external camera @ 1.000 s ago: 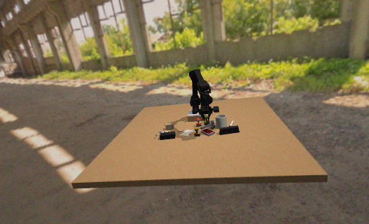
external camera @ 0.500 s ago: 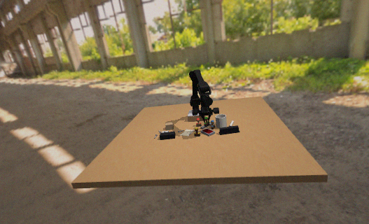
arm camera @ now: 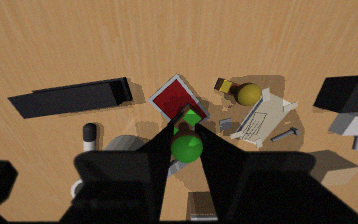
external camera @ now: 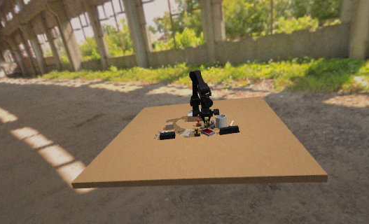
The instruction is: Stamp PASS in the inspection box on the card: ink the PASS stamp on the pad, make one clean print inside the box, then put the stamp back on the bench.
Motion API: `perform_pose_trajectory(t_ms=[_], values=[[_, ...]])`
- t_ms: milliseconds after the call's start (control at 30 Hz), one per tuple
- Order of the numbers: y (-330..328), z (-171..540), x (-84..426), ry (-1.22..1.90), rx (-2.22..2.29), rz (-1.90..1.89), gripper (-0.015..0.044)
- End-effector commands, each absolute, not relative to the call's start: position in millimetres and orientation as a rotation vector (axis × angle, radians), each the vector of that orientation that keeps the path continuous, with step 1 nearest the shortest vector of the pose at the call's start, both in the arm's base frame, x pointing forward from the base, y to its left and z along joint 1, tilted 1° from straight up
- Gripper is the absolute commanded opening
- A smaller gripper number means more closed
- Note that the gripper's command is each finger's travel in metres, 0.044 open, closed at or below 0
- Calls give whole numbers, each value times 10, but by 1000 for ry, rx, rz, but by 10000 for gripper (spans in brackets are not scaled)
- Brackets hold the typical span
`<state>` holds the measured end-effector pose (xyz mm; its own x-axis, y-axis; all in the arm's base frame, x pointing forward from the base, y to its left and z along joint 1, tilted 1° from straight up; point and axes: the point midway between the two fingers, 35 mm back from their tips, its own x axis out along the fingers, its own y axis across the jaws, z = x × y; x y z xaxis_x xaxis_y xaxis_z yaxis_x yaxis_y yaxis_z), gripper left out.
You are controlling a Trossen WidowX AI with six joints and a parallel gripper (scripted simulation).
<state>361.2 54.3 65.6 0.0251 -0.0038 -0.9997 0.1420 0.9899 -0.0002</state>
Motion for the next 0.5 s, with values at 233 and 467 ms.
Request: perform_pose_trajectory(t_ms=[233, 467], values=[[548, 573, 3610, 1546, 112, -115, 0], [548, 527, 3611, 1546, 112, -115, 0]])
